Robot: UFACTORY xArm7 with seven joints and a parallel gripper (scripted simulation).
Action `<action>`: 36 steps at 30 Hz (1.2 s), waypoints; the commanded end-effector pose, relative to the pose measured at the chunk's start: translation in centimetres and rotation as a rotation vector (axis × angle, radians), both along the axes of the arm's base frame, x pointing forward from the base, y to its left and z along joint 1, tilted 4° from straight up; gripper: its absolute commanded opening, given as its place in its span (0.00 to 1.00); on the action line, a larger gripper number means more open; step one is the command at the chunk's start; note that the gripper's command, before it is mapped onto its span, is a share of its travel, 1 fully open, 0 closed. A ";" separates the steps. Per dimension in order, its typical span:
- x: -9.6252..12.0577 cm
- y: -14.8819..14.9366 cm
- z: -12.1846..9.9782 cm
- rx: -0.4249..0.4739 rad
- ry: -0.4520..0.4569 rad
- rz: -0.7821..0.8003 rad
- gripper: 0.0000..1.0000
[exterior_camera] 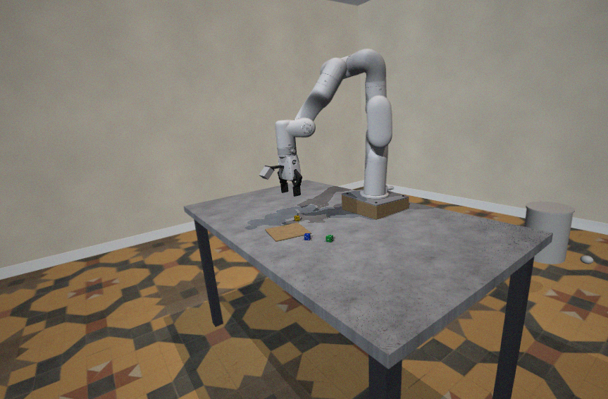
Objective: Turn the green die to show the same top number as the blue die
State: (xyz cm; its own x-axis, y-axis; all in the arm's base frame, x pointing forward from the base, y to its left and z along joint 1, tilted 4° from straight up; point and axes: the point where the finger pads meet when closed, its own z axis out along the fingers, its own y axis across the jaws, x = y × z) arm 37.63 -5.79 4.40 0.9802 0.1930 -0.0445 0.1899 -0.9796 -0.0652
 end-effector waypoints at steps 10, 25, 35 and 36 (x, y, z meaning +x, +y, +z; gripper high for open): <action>0.0 0.4 -7.9 -0.004 -0.005 -0.001 1.00; 0.0 0.4 -8.1 -0.004 -0.005 -0.001 1.00; 0.0 0.4 -8.1 -0.004 -0.005 -0.001 1.00; 0.0 0.4 -8.1 -0.004 -0.005 -0.001 1.00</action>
